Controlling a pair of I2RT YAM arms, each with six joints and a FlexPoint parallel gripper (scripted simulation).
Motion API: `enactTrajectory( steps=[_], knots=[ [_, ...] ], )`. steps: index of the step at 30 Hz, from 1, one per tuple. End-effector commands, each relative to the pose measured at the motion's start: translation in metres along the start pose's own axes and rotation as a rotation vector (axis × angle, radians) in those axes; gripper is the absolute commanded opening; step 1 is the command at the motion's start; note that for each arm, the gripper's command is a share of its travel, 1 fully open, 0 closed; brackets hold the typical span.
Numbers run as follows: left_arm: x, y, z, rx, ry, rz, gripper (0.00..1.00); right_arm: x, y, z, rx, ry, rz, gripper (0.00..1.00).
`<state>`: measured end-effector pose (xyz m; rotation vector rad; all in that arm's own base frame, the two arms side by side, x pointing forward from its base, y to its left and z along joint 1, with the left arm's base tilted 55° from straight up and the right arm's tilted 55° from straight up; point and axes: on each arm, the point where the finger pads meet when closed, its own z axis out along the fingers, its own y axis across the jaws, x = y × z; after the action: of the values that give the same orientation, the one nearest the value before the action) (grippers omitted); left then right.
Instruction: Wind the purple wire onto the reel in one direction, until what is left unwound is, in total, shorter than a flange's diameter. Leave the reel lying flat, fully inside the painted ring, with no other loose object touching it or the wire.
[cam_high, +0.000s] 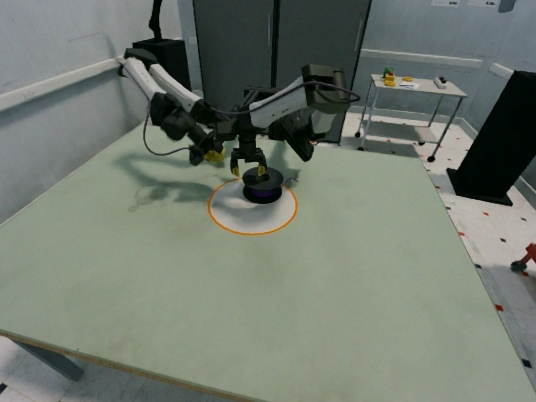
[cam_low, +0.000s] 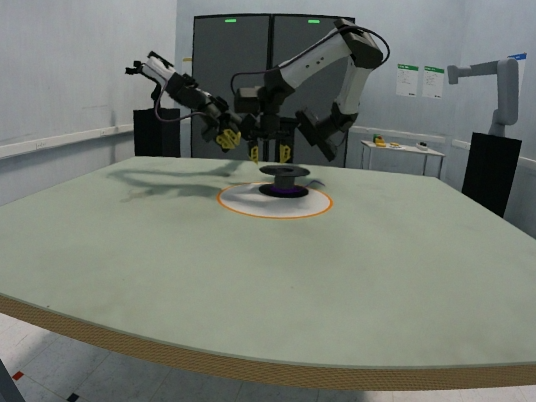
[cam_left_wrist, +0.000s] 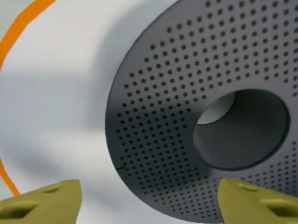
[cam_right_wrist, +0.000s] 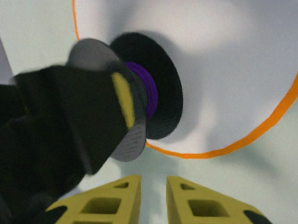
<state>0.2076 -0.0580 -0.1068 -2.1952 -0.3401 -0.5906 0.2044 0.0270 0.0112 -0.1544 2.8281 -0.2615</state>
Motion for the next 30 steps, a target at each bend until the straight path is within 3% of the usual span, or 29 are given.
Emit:
enactTrajectory(
  steps=[1,7,9,14,16,21,30],
  knots=[
    [0.003,0.008,-0.009,-0.029,-0.001,-0.021,0.74,-0.004,0.002,-0.013,0.09,-0.194,0.085,0.15],
    [0.003,0.008,-0.009,-0.029,-0.001,-0.021,0.74,0.021,0.01,-0.035,0.171,-0.443,0.135,0.15],
    [0.003,0.008,-0.009,-0.029,-0.001,-0.021,0.74,0.021,0.01,-0.035,0.171,-0.443,0.135,0.15],
    [0.003,0.008,-0.009,-0.029,-0.001,-0.021,0.74,0.045,0.007,-0.048,0.245,-0.621,0.191,0.15],
    [0.003,0.008,-0.009,-0.029,-0.001,-0.021,0.74,0.052,-0.007,-0.051,0.24,-0.608,0.204,0.15],
    [0.003,0.008,-0.009,-0.029,-0.001,-0.021,0.74,0.074,-0.017,-0.066,0.346,-0.548,-0.015,0.15],
    [0.003,0.008,-0.009,-0.029,-0.001,-0.021,0.74,0.088,0.023,-0.093,0.282,-0.616,-0.175,0.15]
  ],
)
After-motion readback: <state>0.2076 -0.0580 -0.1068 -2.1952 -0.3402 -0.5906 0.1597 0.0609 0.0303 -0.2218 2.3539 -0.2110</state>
